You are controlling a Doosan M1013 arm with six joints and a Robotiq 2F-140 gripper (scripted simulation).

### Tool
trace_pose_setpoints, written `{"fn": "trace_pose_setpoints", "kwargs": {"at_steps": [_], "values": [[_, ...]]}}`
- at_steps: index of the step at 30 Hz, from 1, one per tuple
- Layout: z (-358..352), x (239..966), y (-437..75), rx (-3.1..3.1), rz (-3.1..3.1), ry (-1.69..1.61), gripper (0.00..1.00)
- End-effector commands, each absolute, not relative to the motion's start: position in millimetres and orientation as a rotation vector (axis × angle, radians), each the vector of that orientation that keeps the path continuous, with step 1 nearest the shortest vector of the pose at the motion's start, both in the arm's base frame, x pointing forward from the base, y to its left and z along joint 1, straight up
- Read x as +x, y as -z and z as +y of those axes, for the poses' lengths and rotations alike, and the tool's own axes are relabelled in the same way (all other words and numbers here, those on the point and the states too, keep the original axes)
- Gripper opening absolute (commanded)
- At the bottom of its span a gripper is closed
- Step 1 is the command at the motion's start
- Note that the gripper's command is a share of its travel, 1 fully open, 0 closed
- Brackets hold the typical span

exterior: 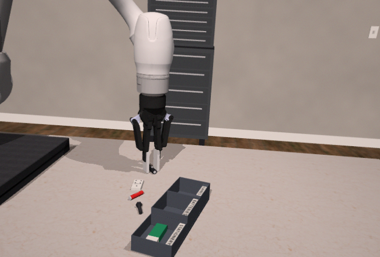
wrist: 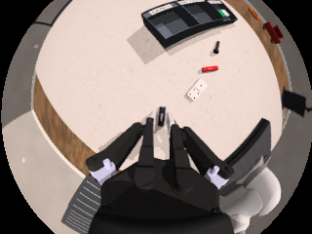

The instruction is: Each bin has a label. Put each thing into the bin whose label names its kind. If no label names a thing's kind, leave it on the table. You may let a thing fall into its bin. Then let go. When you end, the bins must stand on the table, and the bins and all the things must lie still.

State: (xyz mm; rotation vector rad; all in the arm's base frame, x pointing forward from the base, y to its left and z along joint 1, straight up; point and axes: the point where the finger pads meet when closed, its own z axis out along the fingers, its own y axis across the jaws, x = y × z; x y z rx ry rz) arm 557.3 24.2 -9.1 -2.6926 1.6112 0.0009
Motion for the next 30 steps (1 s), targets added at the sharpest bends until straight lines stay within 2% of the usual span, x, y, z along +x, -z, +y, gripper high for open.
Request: {"fn": "trace_pose_setpoints", "kwargs": {"at_steps": [1, 10, 11, 30], "values": [[24.3, 557.4, 9.5, -2.692, 1.611, -0.001, 0.17], [24.3, 557.3, 9.5, -2.692, 1.611, -0.001, 0.17], [24.3, 557.3, 9.5, -2.692, 1.611, -0.001, 0.05], [24.3, 557.3, 9.5, -2.692, 1.611, -0.001, 0.05]]}}
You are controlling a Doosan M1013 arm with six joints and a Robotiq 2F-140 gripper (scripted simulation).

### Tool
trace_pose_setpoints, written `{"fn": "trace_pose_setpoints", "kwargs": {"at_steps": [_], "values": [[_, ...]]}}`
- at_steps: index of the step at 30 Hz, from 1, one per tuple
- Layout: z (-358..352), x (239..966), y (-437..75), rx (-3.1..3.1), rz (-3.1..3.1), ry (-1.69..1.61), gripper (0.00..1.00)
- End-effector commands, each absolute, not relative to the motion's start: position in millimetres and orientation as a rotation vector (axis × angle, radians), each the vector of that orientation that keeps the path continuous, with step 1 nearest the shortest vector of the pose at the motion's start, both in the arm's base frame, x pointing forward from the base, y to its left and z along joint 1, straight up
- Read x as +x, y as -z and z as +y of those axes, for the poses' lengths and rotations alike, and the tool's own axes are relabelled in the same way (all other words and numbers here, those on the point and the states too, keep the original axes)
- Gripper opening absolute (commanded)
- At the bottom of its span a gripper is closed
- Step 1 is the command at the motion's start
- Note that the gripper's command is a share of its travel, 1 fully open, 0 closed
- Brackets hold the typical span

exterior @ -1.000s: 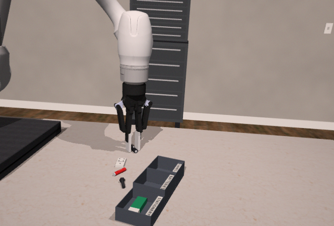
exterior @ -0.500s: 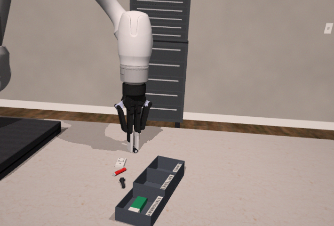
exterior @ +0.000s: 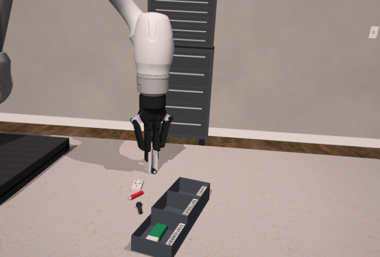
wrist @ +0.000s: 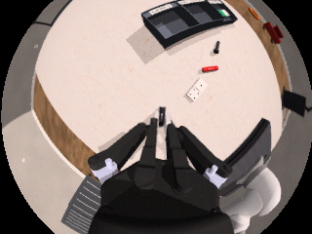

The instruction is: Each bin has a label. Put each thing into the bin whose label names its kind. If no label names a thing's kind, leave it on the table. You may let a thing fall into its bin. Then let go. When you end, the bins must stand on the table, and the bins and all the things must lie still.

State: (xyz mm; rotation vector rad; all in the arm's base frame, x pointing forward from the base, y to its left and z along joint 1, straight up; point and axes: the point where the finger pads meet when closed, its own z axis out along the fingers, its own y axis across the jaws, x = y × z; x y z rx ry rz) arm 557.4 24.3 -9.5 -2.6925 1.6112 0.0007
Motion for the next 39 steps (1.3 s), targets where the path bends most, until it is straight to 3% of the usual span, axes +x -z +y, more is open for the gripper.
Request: {"fn": "trace_pose_setpoints", "kwargs": {"at_steps": [1, 12, 32, 39], "values": [[24, 557, 10, -2.692, 1.611, -0.001, 0.05], [24, 557, 10, -2.692, 1.611, -0.001, 0.05], [24, 557, -50, -2.692, 1.611, -0.001, 0.05], [24, 557, -50, -2.692, 1.611, -0.001, 0.05]]}}
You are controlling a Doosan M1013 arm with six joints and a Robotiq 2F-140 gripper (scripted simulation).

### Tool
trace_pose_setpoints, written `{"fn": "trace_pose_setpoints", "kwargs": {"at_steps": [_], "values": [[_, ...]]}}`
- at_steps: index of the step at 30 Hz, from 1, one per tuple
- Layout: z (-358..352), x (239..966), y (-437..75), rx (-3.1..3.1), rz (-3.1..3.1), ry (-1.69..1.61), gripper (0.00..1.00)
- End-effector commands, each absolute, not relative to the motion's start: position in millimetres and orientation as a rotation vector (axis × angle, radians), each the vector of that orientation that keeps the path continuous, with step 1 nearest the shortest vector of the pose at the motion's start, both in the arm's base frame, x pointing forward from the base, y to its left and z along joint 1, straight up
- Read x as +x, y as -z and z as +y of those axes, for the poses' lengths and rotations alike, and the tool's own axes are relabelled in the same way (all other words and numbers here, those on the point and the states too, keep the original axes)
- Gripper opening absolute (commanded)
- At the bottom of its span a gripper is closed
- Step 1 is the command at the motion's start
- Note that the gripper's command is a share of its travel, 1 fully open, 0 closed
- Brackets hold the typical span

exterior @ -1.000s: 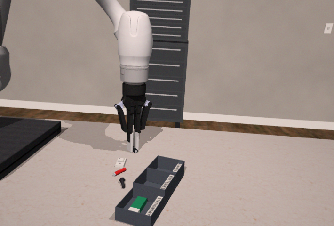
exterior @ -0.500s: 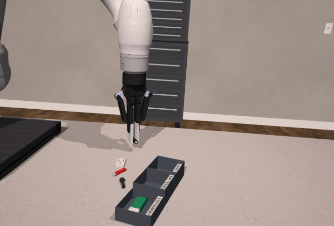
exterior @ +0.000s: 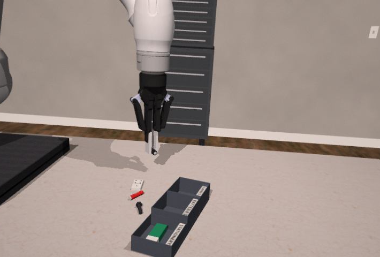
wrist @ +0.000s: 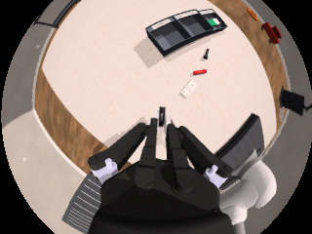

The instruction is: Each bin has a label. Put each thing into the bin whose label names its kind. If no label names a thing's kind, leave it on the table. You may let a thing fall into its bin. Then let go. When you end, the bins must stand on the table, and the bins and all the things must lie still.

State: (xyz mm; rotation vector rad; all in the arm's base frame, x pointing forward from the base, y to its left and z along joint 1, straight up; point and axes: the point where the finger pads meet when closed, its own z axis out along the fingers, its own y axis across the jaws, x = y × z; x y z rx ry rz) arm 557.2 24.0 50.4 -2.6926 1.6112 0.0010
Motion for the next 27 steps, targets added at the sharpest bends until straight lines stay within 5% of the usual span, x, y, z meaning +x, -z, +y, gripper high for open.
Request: {"fn": "trace_pose_setpoints", "kwargs": {"at_steps": [1, 27], "values": [[24, 557, -50, -2.692, 1.611, -0.001, 0.05], [-64, 578, -57, -2.692, 1.611, -0.001, 0.05]]}}
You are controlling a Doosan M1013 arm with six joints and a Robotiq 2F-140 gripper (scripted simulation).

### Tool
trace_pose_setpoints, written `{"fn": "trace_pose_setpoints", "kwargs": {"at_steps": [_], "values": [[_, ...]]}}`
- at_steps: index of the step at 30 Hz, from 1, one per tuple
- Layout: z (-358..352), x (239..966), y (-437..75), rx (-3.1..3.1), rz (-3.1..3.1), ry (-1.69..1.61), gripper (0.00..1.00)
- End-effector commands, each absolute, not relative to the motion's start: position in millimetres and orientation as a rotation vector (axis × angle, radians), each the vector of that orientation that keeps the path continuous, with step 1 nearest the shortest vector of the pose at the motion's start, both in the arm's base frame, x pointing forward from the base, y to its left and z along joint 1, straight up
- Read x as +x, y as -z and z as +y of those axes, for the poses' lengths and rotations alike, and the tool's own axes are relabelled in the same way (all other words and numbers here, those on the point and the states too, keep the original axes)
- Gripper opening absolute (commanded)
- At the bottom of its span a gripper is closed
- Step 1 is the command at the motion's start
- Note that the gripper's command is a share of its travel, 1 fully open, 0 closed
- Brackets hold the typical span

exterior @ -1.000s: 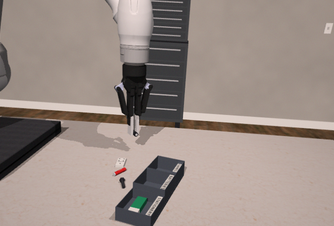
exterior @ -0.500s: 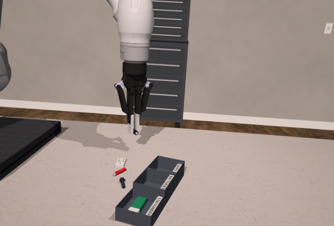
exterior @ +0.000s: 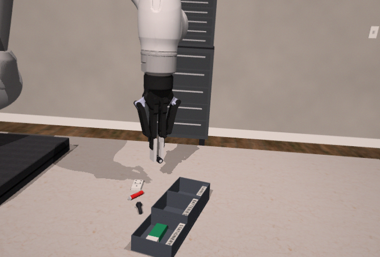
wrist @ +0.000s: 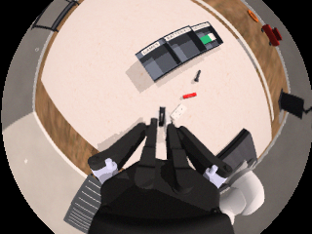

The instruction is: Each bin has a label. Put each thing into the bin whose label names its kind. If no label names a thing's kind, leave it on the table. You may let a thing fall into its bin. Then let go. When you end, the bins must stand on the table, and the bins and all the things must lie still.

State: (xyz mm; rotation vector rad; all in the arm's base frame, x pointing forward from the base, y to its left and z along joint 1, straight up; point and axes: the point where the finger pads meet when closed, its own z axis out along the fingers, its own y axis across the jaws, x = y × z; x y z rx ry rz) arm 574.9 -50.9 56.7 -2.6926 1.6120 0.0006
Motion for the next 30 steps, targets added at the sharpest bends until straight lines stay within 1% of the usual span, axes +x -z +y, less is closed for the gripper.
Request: {"fn": "trace_pose_setpoints", "kwargs": {"at_steps": [1, 19, 27, 29, 30], "values": [[-69, 579, -57, -2.692, 1.611, -0.001, 0.05], [-162, 601, -56, -2.692, 1.611, -0.001, 0.05], [-208, 613, -56, -2.37, 2.055, -0.002, 0.05], [-208, 613, -56, -2.37, 2.055, -0.002, 0.05], [-214, 614, -56, -2.265, 2.171, -0.002, 0.05]]}}
